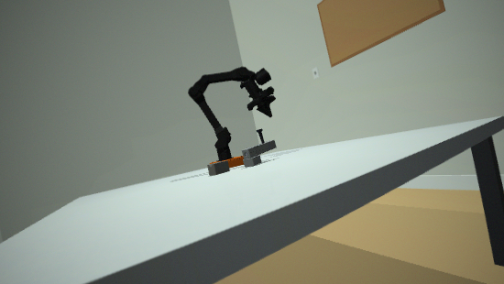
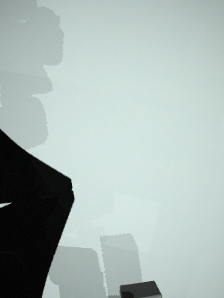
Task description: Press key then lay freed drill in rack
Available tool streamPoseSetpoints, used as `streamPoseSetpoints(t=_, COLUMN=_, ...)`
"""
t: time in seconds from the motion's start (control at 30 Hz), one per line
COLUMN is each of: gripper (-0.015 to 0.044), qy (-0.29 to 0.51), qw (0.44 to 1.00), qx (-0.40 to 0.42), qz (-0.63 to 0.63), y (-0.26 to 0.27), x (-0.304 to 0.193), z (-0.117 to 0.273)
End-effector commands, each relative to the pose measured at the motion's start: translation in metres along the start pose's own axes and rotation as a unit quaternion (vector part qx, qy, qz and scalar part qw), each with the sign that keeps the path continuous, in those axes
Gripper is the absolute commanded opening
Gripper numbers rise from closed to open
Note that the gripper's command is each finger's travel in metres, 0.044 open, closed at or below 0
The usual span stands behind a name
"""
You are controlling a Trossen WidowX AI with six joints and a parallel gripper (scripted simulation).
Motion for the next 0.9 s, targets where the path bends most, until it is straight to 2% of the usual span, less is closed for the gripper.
streamPoseSetpoints(t=0.0, gripper=0.0, qy=0.039, qw=0.998, qx=-0.043, qz=0.001, y=-0.04, x=0.019, z=-0.012)
streamPoseSetpoints(t=0.17, gripper=0.0, qy=0.097, qw=0.992, qx=-0.077, qz=-0.003, y=-0.099, x=0.032, z=-0.024)
streamPoseSetpoints(t=0.37, gripper=0.0, qy=0.164, qw=0.983, qx=-0.081, qz=-0.014, y=-0.165, x=0.032, z=-0.029)
streamPoseSetpoints(t=0.87, gripper=0.0, qy=0.166, qw=0.983, qx=-0.081, qz=-0.014, y=-0.17, x=0.028, z=-0.041)
Point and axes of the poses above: the point midway between the two fingers, 35 mm back from their tips, its own z axis back along the fingers, its own y axis across the jaws, x = y × z, the point moved 4 cm from there along z, back along the fingers, and after that the axes turned 5 degrees about z, right-handed, at the moved point
